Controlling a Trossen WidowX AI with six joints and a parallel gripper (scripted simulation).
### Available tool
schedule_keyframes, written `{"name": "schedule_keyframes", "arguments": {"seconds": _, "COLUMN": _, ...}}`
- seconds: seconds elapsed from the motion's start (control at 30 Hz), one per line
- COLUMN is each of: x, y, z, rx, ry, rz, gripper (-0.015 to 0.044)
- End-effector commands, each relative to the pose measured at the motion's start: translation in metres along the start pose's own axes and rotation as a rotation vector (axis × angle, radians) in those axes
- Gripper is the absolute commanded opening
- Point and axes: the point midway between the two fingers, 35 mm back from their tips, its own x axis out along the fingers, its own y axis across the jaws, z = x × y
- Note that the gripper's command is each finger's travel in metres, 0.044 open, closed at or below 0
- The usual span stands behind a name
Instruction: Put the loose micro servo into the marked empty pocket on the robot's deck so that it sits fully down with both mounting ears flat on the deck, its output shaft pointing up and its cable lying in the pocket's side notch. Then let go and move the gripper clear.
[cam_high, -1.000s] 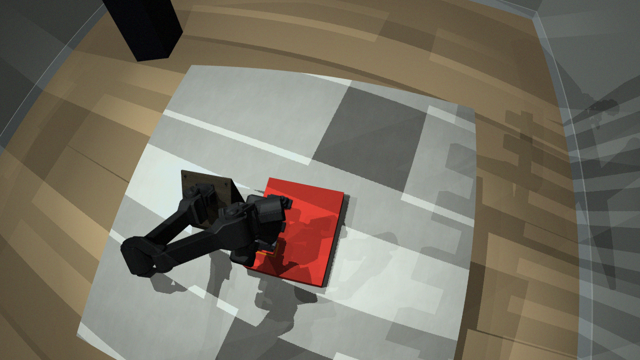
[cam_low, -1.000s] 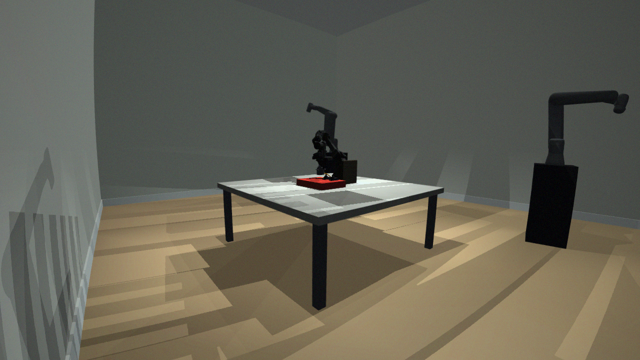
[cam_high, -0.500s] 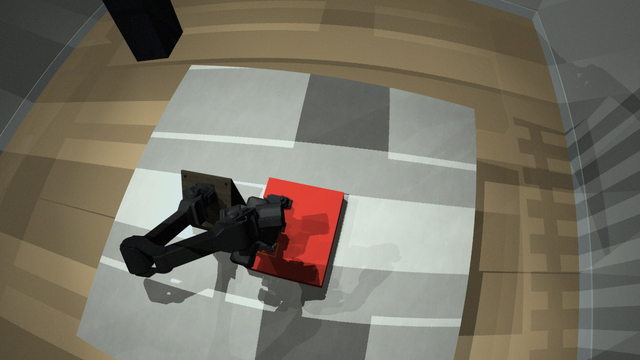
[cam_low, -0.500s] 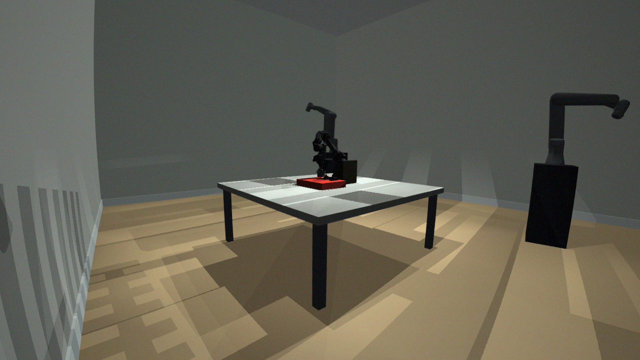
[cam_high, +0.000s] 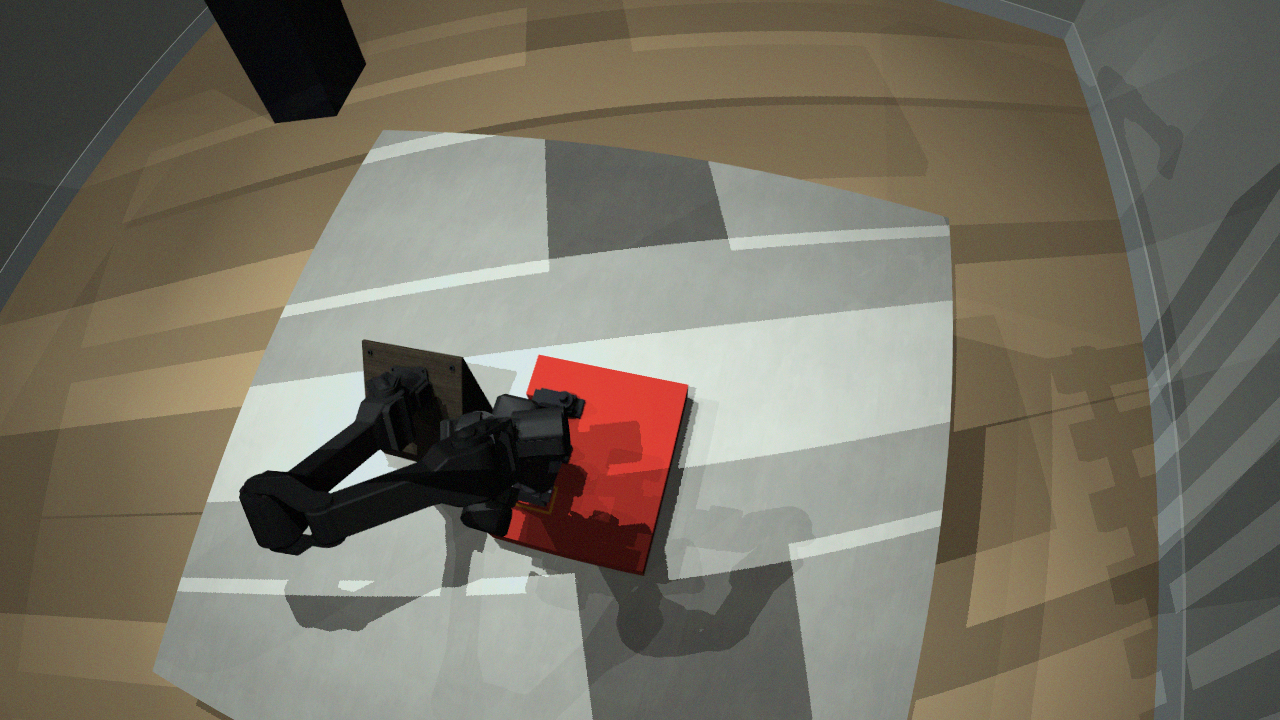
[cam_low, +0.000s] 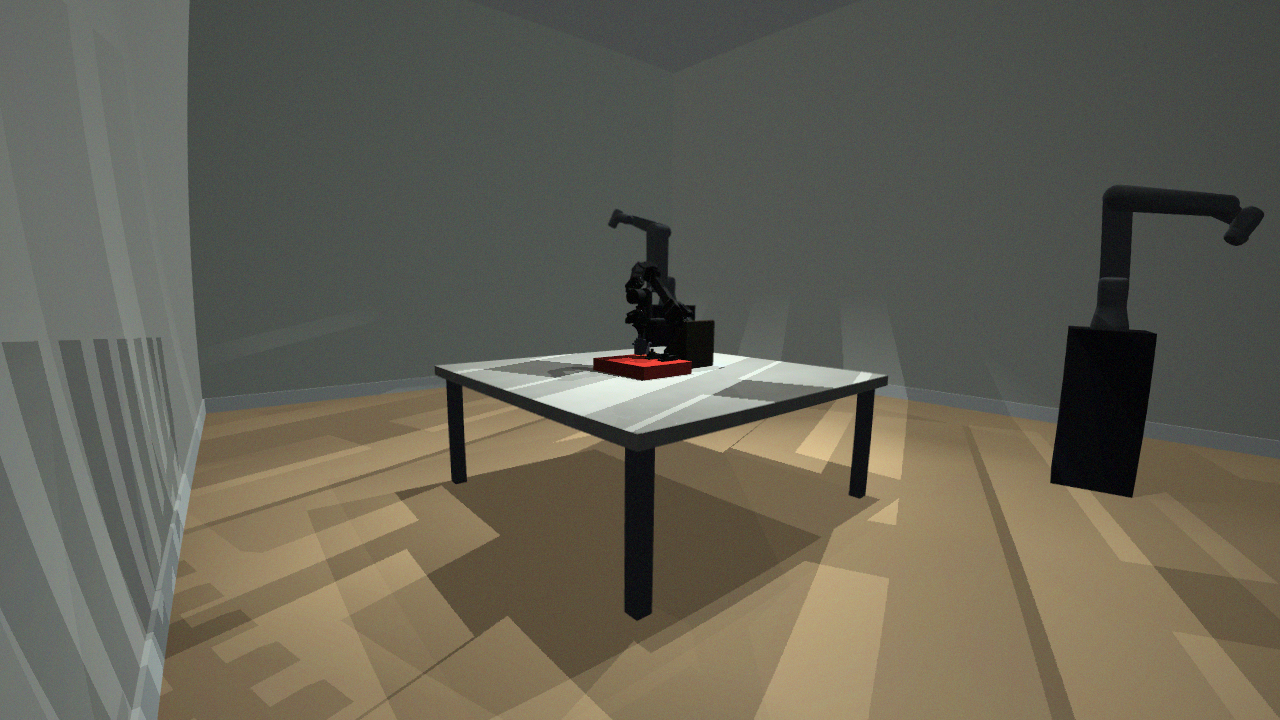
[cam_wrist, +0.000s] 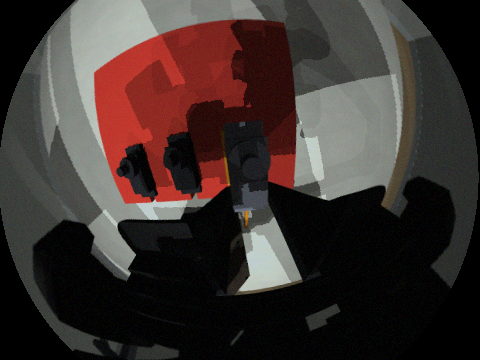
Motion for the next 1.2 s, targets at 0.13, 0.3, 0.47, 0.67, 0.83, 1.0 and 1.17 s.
{"name": "schedule_keyframes", "arguments": {"seconds": 0.13, "x": 0.005, "y": -0.001, "z": 0.001, "rx": -0.003, "ry": -0.004, "rz": -0.005, "gripper": 0.0000}}
{"name": "schedule_keyframes", "arguments": {"seconds": 0.3, "x": 0.010, "y": -0.001, "z": 0.001, "rx": -0.003, "ry": -0.004, "rz": -0.005, "gripper": 0.0000}}
{"name": "schedule_keyframes", "arguments": {"seconds": 0.47, "x": 0.015, "y": -0.001, "z": 0.001, "rx": -0.003, "ry": -0.005, "rz": -0.005, "gripper": 0.0000}}
{"name": "schedule_keyframes", "arguments": {"seconds": 0.67, "x": 0.020, "y": -0.001, "z": 0.001, "rx": -0.003, "ry": -0.005, "rz": -0.005, "gripper": 0.0000}}
{"name": "schedule_keyframes", "arguments": {"seconds": 0.83, "x": 0.025, "y": -0.001, "z": 0.001, "rx": -0.003, "ry": -0.005, "rz": -0.006, "gripper": 0.0000}}
{"name": "schedule_keyframes", "arguments": {"seconds": 1.0, "x": 0.030, "y": -0.001, "z": 0.001, "rx": -0.002, "ry": -0.005, "rz": -0.006, "gripper": 0.0000}}
{"name": "schedule_keyframes", "arguments": {"seconds": 1.17, "x": 0.035, "y": -0.001, "z": 0.001, "rx": -0.002, "ry": -0.005, "rz": -0.006, "gripper": 0.0000}}
